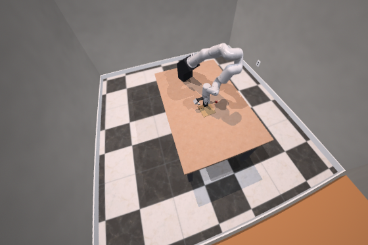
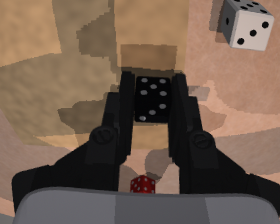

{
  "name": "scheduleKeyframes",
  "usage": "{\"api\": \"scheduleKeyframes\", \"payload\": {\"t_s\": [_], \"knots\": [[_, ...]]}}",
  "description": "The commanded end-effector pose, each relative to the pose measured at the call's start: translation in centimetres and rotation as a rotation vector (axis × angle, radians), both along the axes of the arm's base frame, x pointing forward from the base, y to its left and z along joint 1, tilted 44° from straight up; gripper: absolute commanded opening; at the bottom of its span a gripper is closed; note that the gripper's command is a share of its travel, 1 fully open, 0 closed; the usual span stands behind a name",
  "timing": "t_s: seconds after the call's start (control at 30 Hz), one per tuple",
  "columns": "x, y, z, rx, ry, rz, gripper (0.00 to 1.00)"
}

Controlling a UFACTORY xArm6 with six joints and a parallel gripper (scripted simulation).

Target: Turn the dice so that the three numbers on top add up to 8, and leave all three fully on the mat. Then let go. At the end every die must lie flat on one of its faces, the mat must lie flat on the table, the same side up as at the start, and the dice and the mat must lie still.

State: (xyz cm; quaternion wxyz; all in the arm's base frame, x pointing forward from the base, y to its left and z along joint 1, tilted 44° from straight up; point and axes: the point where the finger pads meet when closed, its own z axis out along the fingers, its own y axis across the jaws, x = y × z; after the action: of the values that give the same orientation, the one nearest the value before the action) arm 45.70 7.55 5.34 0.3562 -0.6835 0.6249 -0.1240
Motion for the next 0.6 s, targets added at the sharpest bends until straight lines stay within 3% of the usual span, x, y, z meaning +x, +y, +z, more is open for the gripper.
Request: {"api": "scheduleKeyframes", "payload": {"t_s": [0.0, 0.2, 0.57], "knots": [[0.02, -0.02, 0.05, 0.000, -0.001, 0.000, 0.28], [0.02, -0.02, 0.05, 0.000, -0.001, 0.000, 0.36], [0.02, -0.02, 0.06, 0.000, -0.001, 0.000, 0.36]]}}
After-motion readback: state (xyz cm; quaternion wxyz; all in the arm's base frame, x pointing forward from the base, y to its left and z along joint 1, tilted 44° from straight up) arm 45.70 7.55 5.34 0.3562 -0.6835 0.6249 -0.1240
